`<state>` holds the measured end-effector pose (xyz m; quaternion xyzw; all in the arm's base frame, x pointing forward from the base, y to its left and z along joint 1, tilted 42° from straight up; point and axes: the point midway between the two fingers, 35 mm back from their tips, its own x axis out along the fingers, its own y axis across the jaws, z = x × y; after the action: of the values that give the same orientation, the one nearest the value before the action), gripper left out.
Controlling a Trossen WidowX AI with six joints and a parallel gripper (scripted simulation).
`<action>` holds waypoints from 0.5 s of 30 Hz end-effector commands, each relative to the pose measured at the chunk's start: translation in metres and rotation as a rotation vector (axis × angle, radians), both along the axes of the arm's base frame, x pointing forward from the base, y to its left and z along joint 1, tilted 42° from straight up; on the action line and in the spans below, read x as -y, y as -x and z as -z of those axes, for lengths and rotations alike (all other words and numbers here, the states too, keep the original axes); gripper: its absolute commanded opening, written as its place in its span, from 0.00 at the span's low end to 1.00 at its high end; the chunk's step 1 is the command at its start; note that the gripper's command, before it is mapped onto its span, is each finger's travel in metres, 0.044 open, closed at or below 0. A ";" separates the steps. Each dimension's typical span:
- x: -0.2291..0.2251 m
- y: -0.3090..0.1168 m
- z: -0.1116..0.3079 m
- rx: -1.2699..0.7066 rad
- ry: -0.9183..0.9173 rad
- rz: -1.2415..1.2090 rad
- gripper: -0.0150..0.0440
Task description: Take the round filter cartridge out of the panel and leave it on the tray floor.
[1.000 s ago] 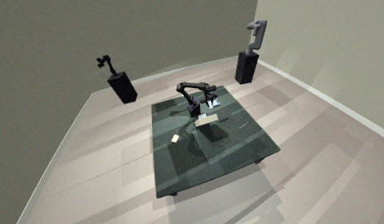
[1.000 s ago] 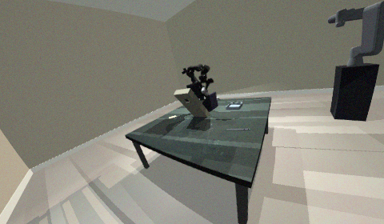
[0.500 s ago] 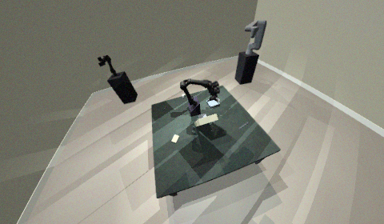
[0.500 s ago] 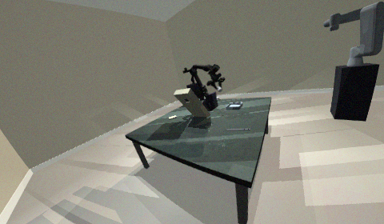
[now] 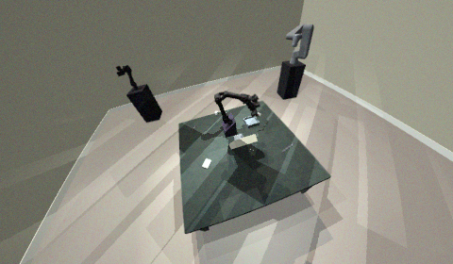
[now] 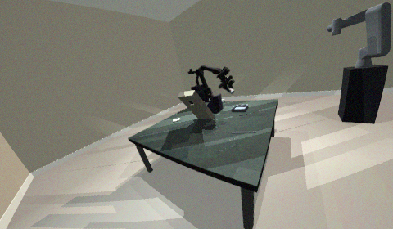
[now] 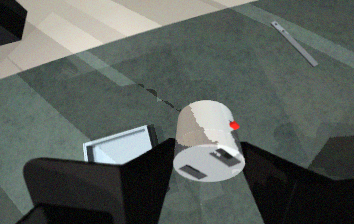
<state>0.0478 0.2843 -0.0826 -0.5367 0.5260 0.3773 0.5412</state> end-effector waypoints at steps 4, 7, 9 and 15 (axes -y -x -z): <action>0.017 0.048 0.036 -0.106 0.014 -0.130 0.25; 0.027 0.067 0.050 -0.153 0.018 -0.187 0.25; 0.035 0.080 0.058 -0.184 0.021 -0.226 0.25; 0.063 0.114 0.080 -0.279 0.036 -0.336 0.25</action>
<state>-0.0520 0.2363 -0.1526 -0.5650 0.5087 0.5034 0.4105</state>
